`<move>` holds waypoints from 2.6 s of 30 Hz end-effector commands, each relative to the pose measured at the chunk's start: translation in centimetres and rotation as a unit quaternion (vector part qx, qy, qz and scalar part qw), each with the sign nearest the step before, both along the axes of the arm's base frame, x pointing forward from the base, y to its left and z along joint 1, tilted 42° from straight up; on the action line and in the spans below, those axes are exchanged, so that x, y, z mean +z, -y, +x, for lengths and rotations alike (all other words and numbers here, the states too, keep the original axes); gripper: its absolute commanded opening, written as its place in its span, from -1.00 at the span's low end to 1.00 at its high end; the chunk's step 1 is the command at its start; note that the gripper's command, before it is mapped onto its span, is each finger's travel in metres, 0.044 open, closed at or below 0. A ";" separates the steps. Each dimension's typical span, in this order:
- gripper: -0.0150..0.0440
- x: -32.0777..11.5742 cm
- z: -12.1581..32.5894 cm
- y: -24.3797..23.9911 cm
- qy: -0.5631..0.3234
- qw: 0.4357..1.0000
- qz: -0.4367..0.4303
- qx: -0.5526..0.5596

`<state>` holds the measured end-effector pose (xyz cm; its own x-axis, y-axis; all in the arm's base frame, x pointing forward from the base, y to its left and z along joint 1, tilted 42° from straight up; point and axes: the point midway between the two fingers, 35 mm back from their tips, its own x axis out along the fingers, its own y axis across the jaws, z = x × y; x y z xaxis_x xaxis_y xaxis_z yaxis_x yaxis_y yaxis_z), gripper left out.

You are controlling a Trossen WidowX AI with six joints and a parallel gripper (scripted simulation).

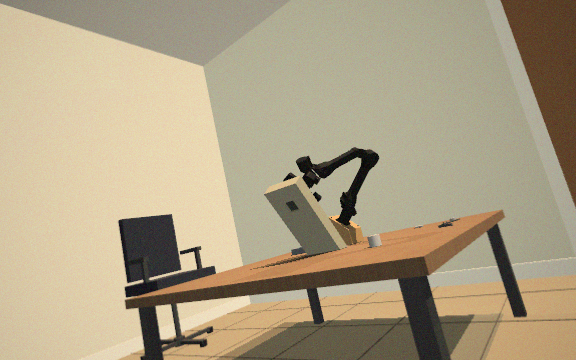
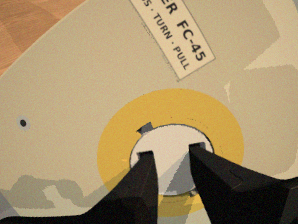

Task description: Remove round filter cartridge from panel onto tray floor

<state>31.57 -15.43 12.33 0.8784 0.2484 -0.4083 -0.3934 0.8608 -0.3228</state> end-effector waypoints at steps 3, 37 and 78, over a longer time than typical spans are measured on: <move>-0.49 -0.3 0.6 -0.2 -0.028 0.996 0.081 -0.037; -0.49 -0.3 0.6 -0.2 -0.143 0.829 0.489 -0.229; -0.49 0.0 -7.8 -0.8 -0.141 0.841 0.473 -0.223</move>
<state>24.06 -15.08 12.55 0.8666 0.2573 -0.4275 0.0989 0.7511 0.6527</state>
